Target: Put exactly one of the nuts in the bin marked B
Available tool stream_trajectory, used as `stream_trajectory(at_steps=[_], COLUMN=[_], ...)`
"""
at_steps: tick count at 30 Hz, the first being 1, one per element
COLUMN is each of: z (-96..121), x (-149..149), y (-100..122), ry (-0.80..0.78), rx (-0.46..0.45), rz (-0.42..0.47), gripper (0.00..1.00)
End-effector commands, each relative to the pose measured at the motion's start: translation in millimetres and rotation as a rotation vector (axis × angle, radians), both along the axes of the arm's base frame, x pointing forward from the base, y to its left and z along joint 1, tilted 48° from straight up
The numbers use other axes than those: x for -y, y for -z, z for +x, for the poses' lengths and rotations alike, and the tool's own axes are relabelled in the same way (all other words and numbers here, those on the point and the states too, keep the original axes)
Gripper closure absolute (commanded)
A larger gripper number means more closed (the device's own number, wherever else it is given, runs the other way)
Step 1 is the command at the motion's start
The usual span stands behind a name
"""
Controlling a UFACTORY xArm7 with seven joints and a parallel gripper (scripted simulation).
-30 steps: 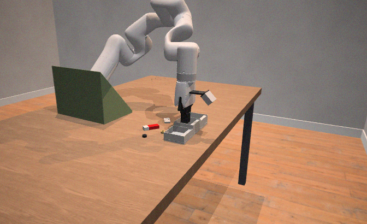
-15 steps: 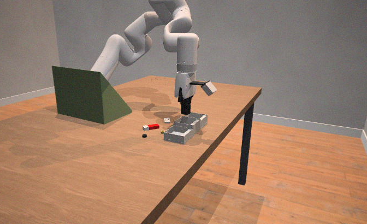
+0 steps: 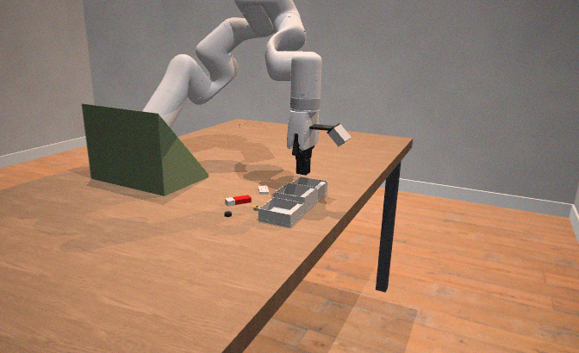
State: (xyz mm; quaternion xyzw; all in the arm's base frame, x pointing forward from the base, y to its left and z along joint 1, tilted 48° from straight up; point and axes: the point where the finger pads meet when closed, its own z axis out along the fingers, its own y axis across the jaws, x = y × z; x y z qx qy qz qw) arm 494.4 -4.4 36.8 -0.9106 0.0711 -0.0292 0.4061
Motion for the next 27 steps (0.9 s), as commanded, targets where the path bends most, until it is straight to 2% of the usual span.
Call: stream_trajectory(at_steps=[1, 9, 27], z=[2.9, 3.8, 8.7], x=[-10.4, -16.6, -47.9], y=[-15.9, -14.8, 13.8], ry=[0.005, 0.005, 0.005], rx=[0.003, 0.003, 0.002], rz=[-0.003, -0.003, -0.003], gripper=[0.93, 0.93, 0.93])
